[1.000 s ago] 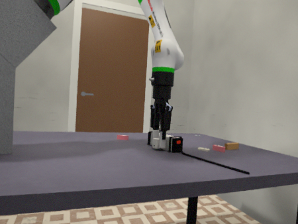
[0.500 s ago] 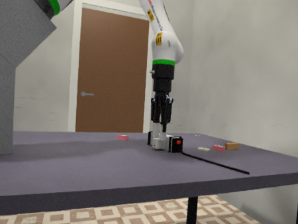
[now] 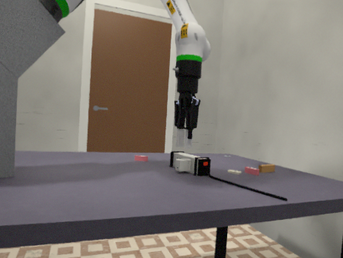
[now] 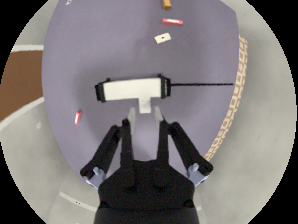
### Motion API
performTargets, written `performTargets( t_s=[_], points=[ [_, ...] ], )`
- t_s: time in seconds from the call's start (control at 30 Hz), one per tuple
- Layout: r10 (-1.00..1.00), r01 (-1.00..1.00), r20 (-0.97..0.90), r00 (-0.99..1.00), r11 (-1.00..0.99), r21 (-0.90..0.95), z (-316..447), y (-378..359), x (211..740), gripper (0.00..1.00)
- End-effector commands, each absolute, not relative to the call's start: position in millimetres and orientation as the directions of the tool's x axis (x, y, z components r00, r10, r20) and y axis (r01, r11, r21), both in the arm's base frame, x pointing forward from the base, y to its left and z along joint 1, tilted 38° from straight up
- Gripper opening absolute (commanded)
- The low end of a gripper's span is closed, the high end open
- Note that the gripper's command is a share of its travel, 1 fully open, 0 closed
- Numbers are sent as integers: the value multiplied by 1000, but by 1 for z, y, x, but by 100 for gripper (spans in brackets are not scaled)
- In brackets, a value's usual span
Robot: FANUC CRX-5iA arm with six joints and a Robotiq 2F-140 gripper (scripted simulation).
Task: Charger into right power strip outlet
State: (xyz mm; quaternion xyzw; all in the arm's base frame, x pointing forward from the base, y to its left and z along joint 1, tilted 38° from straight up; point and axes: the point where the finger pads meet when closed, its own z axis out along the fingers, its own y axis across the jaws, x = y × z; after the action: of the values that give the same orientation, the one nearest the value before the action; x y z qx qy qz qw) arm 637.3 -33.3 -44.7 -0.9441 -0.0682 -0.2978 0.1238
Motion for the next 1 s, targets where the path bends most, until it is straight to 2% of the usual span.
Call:
performTargets(
  t_s=[0.0, 0.97],
  points=[
    [55, 202, 580, 813, -960, -193, -35, -37, 632, 38],
    [55, 202, 580, 813, -960, -193, -13, -44, 616, 38]
  ],
)
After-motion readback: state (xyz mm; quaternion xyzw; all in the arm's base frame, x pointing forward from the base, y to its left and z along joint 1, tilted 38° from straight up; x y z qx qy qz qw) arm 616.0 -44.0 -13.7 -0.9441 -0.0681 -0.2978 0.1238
